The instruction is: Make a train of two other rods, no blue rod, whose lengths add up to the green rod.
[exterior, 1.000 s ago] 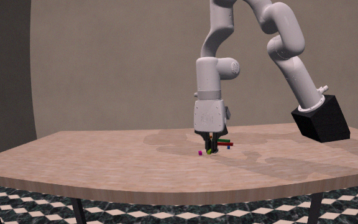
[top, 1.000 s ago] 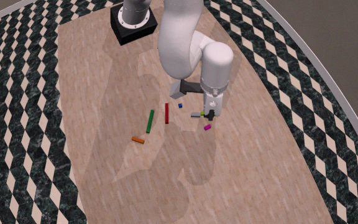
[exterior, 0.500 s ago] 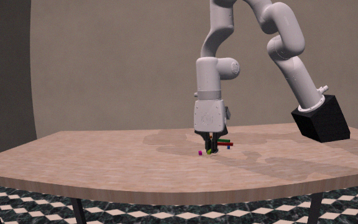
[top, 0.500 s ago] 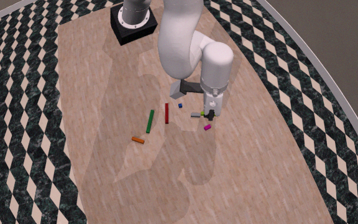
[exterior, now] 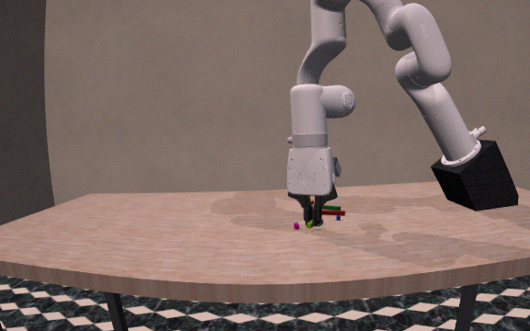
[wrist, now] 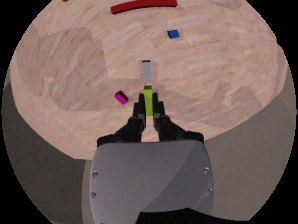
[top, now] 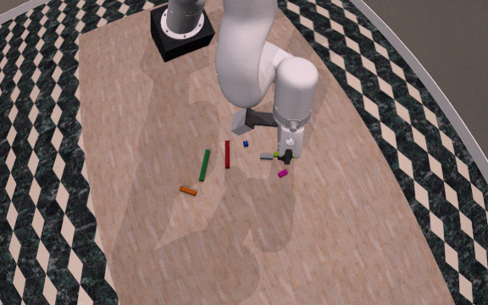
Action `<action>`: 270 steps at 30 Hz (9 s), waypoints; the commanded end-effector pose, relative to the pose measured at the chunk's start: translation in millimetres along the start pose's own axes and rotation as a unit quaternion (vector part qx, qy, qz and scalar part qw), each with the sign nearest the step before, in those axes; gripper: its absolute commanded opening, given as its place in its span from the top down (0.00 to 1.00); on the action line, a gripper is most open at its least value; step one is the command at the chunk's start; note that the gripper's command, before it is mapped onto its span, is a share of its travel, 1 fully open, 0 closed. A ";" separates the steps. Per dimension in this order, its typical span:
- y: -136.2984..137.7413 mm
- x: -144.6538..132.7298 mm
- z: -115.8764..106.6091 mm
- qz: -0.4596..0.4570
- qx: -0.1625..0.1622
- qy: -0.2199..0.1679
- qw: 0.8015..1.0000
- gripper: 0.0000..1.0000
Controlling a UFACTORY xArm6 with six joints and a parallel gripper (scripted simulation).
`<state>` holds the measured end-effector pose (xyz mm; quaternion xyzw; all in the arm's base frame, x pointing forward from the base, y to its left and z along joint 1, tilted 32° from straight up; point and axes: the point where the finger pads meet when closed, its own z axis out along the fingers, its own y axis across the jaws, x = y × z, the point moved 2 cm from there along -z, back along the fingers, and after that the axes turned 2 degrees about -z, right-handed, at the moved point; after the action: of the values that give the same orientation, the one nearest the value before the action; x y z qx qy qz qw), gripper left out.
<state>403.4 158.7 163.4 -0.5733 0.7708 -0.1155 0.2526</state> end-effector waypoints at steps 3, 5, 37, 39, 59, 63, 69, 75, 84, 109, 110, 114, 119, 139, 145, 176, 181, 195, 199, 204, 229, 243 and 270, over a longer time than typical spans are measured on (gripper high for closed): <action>-0.9 -1.3 -0.6 0.000 0.001 -0.001 1.000 0.96; -0.9 -1.4 -0.6 0.000 0.001 -0.001 1.000 0.96; -0.9 -1.6 2.0 0.000 0.001 -0.001 1.000 0.96; -0.9 -1.6 2.9 0.000 0.001 -0.001 1.000 0.96; -0.9 -1.6 11.1 0.000 0.001 -0.001 1.000 0.96; -0.9 -1.6 11.1 0.000 0.001 -0.001 1.000 0.96; -0.9 -1.6 11.1 0.000 0.001 -0.001 1.000 0.96; -0.9 -1.6 11.1 0.000 0.001 -0.001 1.000 0.96; -0.9 -1.6 11.1 0.000 0.001 -0.001 1.000 0.96; -0.9 -1.6 11.1 0.000 0.001 -0.001 1.000 0.76; -0.9 -1.6 11.1 0.000 0.001 -0.001 1.000 0.76; -0.9 -1.6 11.1 0.000 0.001 -0.001 1.000 0.76; -1.0 -1.6 9.3 0.000 0.001 -0.001 1.000 0.76; -0.7 -1.5 -68.8 0.000 0.001 -0.001 1.000 0.76; -0.7 -1.4 -77.9 0.000 0.001 -0.001 1.000 0.76; -0.7 -1.4 -83.8 0.000 0.001 -0.001 1.000 0.00; -0.7 -1.4 -101.4 0.000 0.001 -0.001 1.000 0.00; -0.6 -1.3 -158.0 0.000 0.001 -0.001 1.000 0.00; -0.5 -1.3 -164.9 0.000 0.001 -0.001 1.000 0.00; -0.5 -1.3 -165.7 0.000 0.001 -0.001 1.000 0.00; -0.5 -1.3 -165.7 0.000 0.001 -0.001 1.000 0.00; -0.5 -1.3 -165.7 0.000 0.001 -0.001 1.000 0.00; -0.5 -1.3 -165.7 0.000 0.001 -0.001 1.000 0.00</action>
<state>317.3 141.0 302.5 -0.5736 0.7708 -0.1156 0.2522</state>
